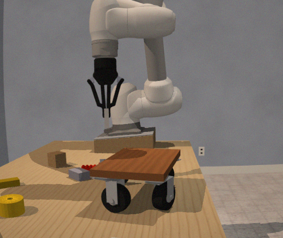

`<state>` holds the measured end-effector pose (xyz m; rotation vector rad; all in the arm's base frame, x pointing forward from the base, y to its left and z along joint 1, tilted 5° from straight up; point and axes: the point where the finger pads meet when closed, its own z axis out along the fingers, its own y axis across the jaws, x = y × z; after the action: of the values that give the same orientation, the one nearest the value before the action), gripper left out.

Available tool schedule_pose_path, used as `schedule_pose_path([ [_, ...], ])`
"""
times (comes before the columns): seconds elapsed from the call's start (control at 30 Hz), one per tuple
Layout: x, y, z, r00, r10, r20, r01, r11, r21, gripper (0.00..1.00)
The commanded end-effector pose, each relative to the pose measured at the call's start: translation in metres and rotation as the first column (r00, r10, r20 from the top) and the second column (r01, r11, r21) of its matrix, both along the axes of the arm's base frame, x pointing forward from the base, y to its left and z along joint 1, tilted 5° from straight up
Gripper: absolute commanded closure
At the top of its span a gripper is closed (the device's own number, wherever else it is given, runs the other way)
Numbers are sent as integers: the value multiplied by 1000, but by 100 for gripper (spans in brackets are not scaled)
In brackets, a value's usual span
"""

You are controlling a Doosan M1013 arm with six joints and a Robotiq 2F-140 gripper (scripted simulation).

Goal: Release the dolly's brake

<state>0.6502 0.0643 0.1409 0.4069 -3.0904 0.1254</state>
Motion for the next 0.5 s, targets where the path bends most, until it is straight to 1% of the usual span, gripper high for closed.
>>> schedule_pose_path([
  [0.0, 0, 0, 0, 1000, 25, -2, -25, 1000, 0, 100],
  [0.13, 0, 0, -2, 992, 126, -10, -126, 992, 2, 100],
  [0.2, 0, 0, -3, 978, 208, -17, -208, 978, 4, 100],
  [0.27, 0, 0, -4, 950, 311, -25, -311, 950, 8, 100],
  [0.33, 0, 0, -4, 950, 311, -25, -311, 950, 8, 100],
  [0.4, 0, 0, -6, 902, 430, -34, -430, 903, 13, 100],
  [0.47, 0, 0, -8, 827, 560, -44, -560, 828, 20, 100],
])
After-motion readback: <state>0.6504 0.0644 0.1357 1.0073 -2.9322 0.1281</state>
